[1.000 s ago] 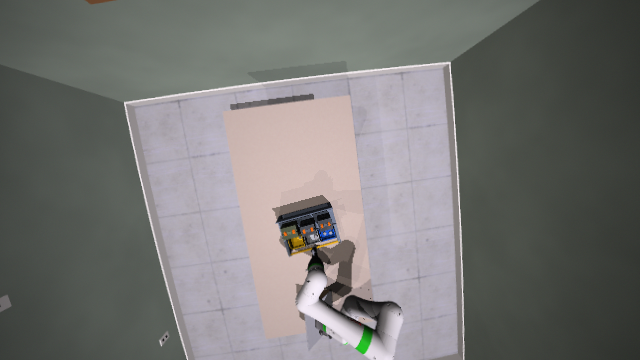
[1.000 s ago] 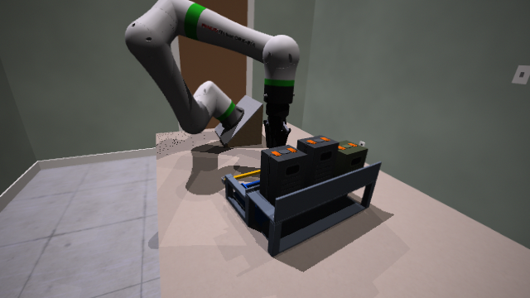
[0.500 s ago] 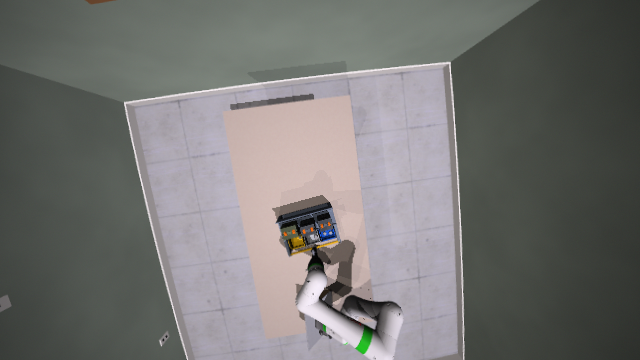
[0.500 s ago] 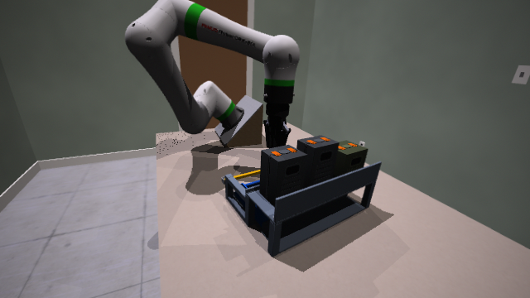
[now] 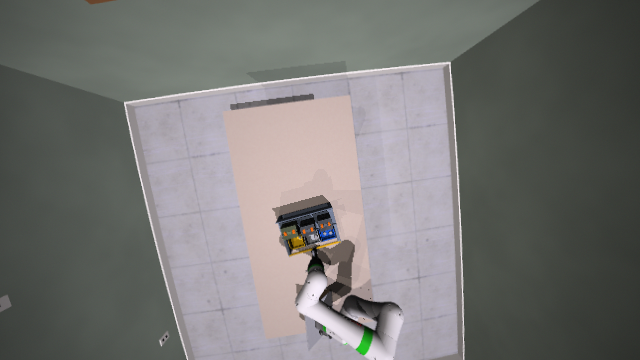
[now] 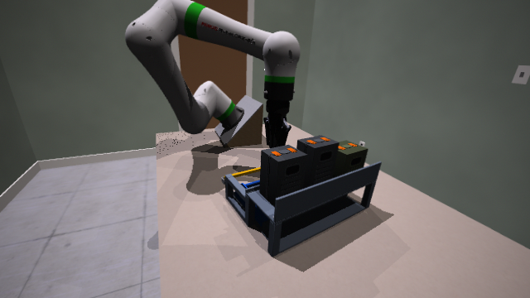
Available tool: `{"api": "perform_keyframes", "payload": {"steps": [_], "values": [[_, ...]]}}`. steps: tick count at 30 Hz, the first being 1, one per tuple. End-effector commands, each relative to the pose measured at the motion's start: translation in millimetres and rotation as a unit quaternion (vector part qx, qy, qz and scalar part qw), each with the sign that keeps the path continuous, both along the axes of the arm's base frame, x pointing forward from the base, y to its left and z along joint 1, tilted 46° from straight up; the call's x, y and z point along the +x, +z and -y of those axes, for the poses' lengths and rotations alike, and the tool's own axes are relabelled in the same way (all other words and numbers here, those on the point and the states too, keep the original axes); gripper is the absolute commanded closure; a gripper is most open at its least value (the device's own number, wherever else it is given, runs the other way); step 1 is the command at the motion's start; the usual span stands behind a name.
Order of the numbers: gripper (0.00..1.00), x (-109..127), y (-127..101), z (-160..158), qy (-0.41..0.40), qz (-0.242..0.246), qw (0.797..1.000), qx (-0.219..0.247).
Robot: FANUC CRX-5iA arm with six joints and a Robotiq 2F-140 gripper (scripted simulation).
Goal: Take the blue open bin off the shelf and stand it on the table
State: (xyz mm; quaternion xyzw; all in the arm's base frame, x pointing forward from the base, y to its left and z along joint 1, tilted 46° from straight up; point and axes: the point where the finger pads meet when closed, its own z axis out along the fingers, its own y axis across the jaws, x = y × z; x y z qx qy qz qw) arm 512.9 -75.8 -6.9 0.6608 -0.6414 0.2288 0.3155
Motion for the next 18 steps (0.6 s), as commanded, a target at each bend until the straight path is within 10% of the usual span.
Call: {"api": "perform_keyframes", "payload": {"steps": [1,18], "values": [[1.00,0.2,0.3,-0.5,0.000,0.000,1.000,0.000],[1.00,1.7,10.8,-11.2,0.000,0.000,1.000,0.000]]}}
